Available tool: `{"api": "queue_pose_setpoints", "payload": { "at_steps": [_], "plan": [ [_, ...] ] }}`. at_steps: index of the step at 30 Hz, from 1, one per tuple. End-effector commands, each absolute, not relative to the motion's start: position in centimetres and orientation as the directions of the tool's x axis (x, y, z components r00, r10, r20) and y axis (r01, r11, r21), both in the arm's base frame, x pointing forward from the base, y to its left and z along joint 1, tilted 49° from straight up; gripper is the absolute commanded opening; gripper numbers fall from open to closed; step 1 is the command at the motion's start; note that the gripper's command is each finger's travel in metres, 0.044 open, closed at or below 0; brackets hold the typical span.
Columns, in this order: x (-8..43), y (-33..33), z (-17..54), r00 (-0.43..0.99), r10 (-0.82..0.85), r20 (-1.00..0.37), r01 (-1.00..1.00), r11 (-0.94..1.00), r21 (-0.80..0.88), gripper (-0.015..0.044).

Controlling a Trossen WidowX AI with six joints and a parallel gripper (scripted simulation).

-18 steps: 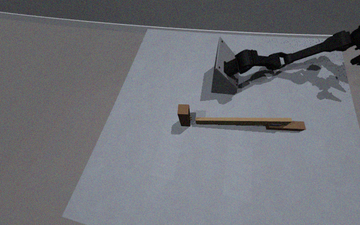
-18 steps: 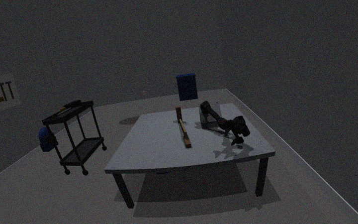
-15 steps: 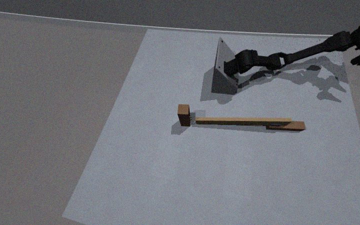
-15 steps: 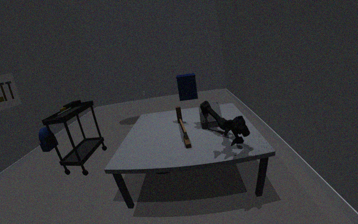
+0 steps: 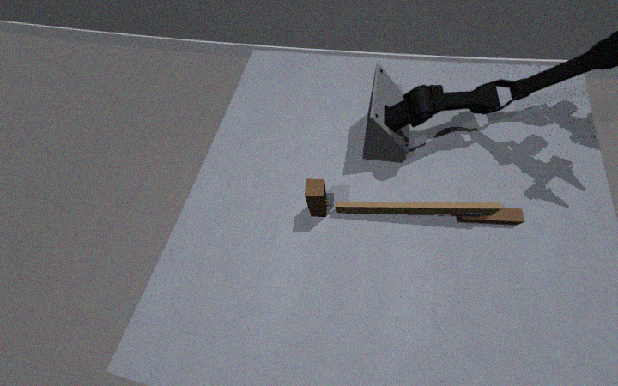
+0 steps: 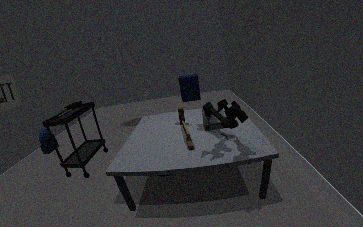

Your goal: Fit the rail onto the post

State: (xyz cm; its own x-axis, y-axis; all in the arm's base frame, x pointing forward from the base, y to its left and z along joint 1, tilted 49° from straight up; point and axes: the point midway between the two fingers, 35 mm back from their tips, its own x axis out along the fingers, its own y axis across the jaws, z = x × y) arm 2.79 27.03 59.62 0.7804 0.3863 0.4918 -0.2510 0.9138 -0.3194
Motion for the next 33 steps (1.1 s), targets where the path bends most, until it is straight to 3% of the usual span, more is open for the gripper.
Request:
{"api": "queue_pose_setpoints", "payload": {
  "at_steps": [1, 9, 22, 25, 33],
  "plan": [
    [4.4, 21.4, 61.7, 0.789, 0.326, 0.520, -0.203, 0.938, -0.280, 0.0440],
    [8.3, 10.4, 63.4, 0.819, 0.210, 0.533, -0.103, 0.969, -0.224, 0.0440],
    [18.7, -6.8, 57.7, 0.939, -0.003, 0.345, 0.057, 0.988, -0.147, 0.0440],
    [19.9, -8.5, 56.7, 0.938, -0.046, 0.344, 0.069, 0.996, -0.053, 0.0440],
    [27.1, -14.6, 47.5, 0.995, -0.049, 0.088, 0.062, 0.986, -0.153, 0.0440]
  ]
}}
